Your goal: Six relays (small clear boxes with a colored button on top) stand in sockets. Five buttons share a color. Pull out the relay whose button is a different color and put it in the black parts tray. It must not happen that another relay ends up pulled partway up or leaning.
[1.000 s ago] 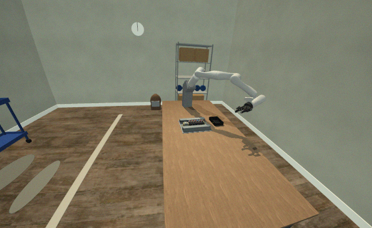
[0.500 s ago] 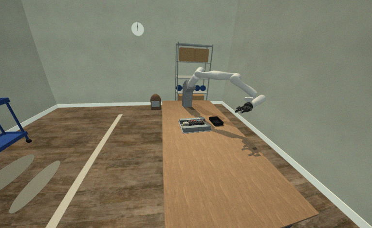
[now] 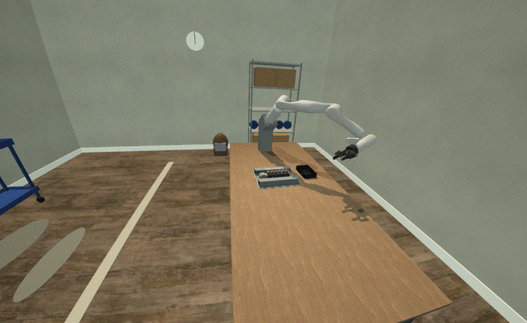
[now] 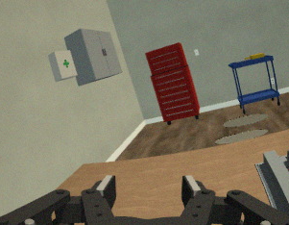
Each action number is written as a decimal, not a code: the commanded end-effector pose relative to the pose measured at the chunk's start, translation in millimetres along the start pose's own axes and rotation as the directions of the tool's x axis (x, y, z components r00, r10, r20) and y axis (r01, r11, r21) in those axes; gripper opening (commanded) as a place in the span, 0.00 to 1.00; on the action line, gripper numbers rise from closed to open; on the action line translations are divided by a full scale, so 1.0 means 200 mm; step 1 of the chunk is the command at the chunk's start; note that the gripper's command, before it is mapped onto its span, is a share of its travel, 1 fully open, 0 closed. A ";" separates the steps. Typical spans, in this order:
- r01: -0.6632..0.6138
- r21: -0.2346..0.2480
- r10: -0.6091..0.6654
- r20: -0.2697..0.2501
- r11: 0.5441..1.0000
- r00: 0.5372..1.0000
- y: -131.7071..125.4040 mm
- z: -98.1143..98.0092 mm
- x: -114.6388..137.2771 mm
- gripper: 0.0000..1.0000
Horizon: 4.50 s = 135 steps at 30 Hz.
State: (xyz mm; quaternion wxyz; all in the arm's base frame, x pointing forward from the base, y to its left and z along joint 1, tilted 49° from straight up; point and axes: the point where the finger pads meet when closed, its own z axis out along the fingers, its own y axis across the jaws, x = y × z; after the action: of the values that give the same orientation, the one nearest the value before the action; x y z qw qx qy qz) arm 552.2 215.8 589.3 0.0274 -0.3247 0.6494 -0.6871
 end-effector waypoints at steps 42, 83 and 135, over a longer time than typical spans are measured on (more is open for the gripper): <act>-0.023 0.023 0.023 -0.003 0.999 1.000 -0.04 0.06 0.00 0.61; -0.107 0.134 0.107 0.010 0.985 0.994 -0.18 0.31 -0.04 0.61; -0.265 0.331 0.196 0.228 0.906 0.954 -0.37 0.77 -0.20 0.61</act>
State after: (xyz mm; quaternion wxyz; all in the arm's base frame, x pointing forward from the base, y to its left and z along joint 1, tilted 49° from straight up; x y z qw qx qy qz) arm 688.2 115.6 628.8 0.2286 -0.3005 0.5409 -0.7516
